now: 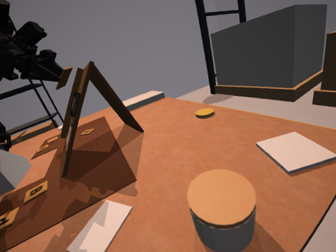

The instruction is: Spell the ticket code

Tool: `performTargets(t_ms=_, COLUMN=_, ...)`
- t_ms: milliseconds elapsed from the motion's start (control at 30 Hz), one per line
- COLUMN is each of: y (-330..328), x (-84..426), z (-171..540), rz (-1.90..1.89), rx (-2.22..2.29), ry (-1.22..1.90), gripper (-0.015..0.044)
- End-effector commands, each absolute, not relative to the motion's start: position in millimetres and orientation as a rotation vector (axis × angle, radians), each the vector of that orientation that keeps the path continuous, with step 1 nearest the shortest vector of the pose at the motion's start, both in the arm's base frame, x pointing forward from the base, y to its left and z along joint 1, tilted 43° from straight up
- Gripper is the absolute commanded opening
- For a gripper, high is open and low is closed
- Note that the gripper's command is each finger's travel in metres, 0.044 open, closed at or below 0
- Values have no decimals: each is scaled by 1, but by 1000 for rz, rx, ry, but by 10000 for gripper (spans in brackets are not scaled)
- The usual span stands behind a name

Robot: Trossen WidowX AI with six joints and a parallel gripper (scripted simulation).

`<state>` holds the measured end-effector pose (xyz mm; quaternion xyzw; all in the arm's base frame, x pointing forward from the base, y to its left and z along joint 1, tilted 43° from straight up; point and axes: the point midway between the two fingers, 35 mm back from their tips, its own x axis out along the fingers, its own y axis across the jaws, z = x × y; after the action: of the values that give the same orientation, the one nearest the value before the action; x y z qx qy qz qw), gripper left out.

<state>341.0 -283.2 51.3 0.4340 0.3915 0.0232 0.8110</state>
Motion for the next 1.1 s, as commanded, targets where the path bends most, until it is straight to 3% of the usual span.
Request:
performTargets(t_ms=0, y=-293, x=339, z=40, rz=96, rx=893, ry=809, gripper=0)
performTargets(t_ms=1067, y=-335, x=308, z=-64, rz=339, rx=657, ry=534, gripper=0)
